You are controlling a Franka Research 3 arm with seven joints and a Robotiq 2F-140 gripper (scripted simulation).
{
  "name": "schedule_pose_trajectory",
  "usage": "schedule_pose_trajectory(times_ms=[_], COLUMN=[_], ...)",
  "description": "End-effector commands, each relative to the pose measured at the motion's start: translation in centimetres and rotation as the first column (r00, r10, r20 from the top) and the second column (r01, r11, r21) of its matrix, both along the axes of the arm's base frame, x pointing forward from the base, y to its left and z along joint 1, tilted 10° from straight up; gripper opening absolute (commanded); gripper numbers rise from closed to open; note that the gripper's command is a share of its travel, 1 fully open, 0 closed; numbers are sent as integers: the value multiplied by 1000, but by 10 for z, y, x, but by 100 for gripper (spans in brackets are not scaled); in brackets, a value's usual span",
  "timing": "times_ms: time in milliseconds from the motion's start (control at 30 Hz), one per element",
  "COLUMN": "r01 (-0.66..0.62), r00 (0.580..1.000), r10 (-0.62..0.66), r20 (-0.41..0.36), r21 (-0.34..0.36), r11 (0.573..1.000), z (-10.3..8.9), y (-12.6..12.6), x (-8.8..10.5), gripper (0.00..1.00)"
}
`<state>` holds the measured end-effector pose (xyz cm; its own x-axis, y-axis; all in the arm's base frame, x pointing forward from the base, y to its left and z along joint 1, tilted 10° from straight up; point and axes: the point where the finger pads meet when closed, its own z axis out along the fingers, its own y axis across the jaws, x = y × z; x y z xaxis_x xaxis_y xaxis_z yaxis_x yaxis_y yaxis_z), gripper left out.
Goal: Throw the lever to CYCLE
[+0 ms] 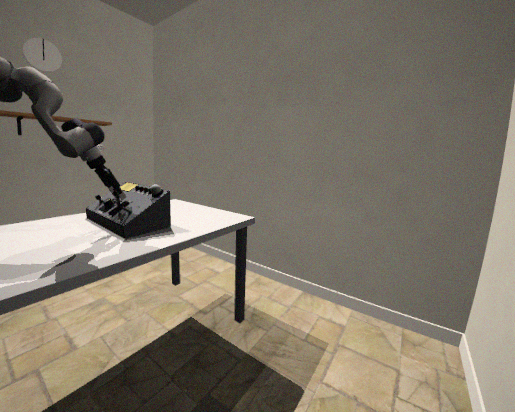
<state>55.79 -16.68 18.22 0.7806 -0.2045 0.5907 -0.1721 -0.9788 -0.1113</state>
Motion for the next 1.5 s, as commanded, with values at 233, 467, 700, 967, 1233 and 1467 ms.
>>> schedule_pose_trajectory(times_ms=[233,467,700,967,1233,1467], r01=[7,7,7,7,7,7], r00=[1000,1000,1000,1000,1000,1000], r10=[-7,-7,-7,-7,-7,-7], r20=[0,0,0,0,0,0], r21=[8,8,8,8,8,8], r11=[1000,1000,1000,1000,1000,1000], z=[19,38,62,75,77,77], y=[1,1,2,2,2,2], x=[-15,-29,-47,-57,-58,-58], gripper=[44,44,44,44,44,100])
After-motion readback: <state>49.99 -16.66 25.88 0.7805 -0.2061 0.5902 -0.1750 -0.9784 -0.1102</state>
